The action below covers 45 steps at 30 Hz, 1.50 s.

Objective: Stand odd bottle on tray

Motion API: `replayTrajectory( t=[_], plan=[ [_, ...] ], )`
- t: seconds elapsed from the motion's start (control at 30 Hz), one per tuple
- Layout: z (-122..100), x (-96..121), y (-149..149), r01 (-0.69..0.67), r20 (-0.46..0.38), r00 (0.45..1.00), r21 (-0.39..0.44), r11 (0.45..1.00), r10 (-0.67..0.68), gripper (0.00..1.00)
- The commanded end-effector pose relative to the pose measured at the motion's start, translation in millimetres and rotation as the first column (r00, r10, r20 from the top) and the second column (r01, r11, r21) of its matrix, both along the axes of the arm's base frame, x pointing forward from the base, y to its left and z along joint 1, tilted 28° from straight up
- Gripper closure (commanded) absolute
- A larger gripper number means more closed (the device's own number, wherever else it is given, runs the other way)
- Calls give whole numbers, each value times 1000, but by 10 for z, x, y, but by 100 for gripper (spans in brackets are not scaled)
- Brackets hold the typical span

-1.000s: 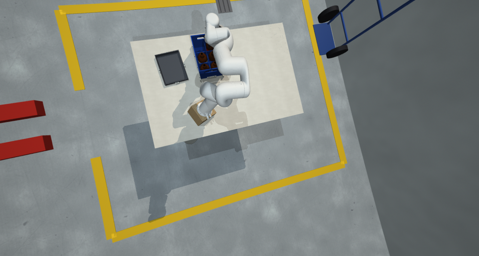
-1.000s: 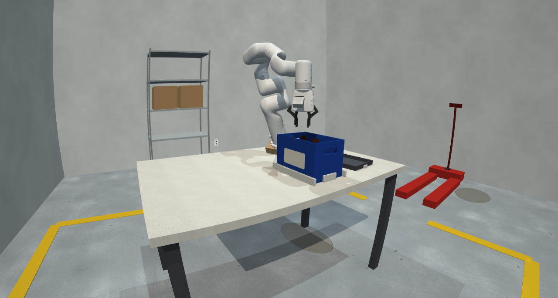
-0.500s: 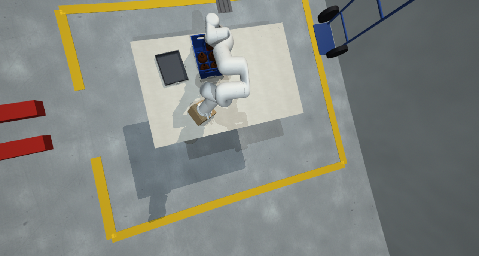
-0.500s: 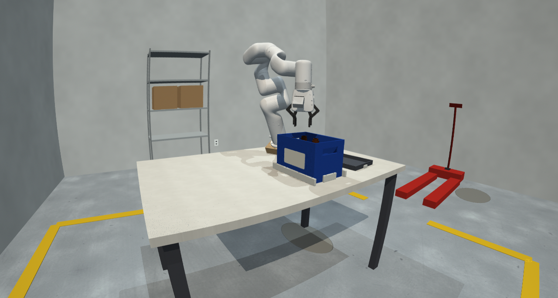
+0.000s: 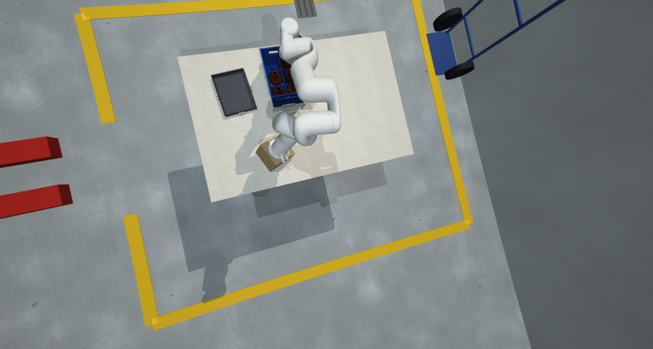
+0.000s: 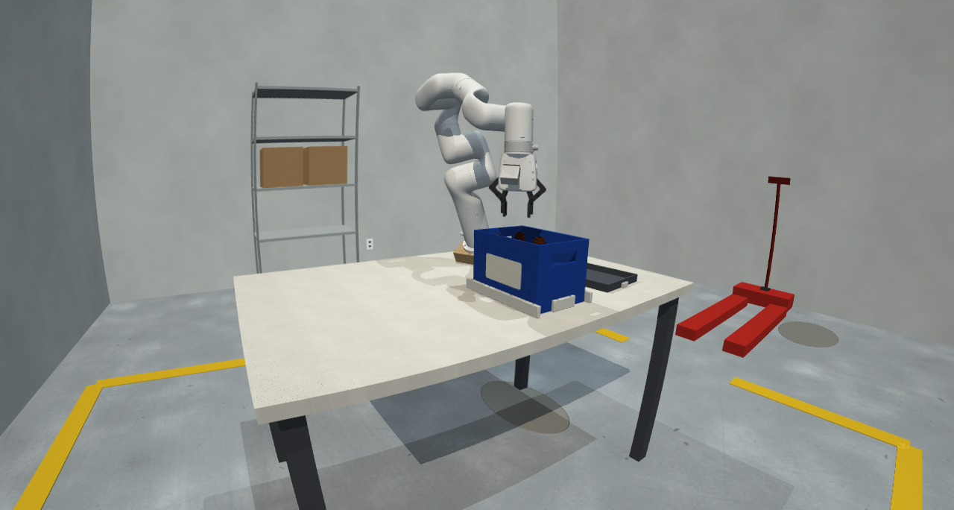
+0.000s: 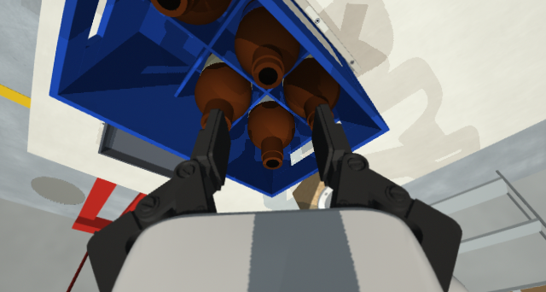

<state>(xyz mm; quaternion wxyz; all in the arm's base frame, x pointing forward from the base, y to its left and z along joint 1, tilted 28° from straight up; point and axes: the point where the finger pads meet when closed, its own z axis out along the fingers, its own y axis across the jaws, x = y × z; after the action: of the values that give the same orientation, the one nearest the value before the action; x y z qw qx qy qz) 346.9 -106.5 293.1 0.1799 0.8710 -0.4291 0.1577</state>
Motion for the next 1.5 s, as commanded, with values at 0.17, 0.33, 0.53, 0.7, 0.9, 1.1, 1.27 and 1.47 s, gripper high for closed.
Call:
replayTrajectory(
  t=[0.17, 0.33, 0.53, 0.7, 0.9, 1.1, 1.27, 1.47],
  plan=[
    [8, 10, 1, -2, 4, 1000, -1, 1000, 2, 35],
    [-2, 12, -5, -2, 4, 1000, -1, 1000, 2, 35],
    [-40, 17, -24, -2, 4, 1000, -1, 1000, 2, 35],
    [-87, 23, -48, -2, 4, 1000, -1, 1000, 2, 35],
    [-133, 29, -71, -2, 4, 1000, -1, 1000, 2, 35],
    [-205, 39, -108, -2, 4, 1000, -1, 1000, 2, 35],
    [-263, 47, -137, -2, 4, 1000, -1, 1000, 2, 35],
    [-302, 52, -158, -2, 4, 1000, -1, 1000, 2, 35]
  ],
)
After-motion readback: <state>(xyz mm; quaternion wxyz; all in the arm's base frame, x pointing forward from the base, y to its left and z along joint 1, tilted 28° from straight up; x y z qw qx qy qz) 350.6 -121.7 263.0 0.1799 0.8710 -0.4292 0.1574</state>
